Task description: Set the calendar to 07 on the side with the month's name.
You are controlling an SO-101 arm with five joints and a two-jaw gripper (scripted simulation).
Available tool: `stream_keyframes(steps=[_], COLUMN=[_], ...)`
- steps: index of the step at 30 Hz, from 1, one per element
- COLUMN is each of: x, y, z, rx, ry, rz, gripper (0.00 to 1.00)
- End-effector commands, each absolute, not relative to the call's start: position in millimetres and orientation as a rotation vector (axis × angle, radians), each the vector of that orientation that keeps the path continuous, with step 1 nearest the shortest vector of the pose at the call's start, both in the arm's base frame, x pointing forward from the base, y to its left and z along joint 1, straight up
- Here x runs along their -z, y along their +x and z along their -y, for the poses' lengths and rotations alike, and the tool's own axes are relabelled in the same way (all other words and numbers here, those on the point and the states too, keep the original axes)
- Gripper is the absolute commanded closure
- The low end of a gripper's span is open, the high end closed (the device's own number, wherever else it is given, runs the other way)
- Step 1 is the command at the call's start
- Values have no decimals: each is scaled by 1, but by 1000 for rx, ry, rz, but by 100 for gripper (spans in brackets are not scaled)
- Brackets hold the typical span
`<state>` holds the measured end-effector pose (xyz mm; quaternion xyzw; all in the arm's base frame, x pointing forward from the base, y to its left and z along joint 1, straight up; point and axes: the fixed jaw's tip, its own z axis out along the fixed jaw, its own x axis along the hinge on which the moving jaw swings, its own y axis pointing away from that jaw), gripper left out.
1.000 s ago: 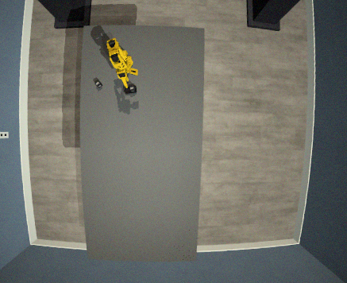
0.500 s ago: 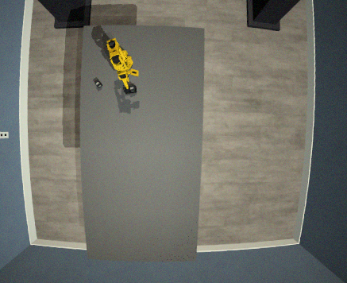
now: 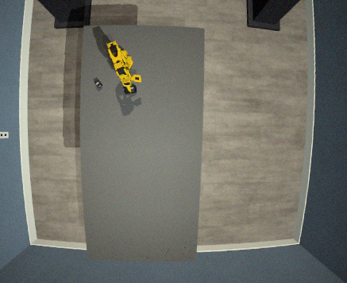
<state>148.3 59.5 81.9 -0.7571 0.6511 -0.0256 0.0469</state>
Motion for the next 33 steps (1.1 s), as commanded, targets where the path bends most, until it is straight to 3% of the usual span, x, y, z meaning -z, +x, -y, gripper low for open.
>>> stream_keyframes(steps=[1, 33], x=[-76, -68], y=[149, 143], z=[-61, -61], rx=[51, 14], ry=[-2331, -2363], rz=[-2010, -2043], gripper=[65, 65])
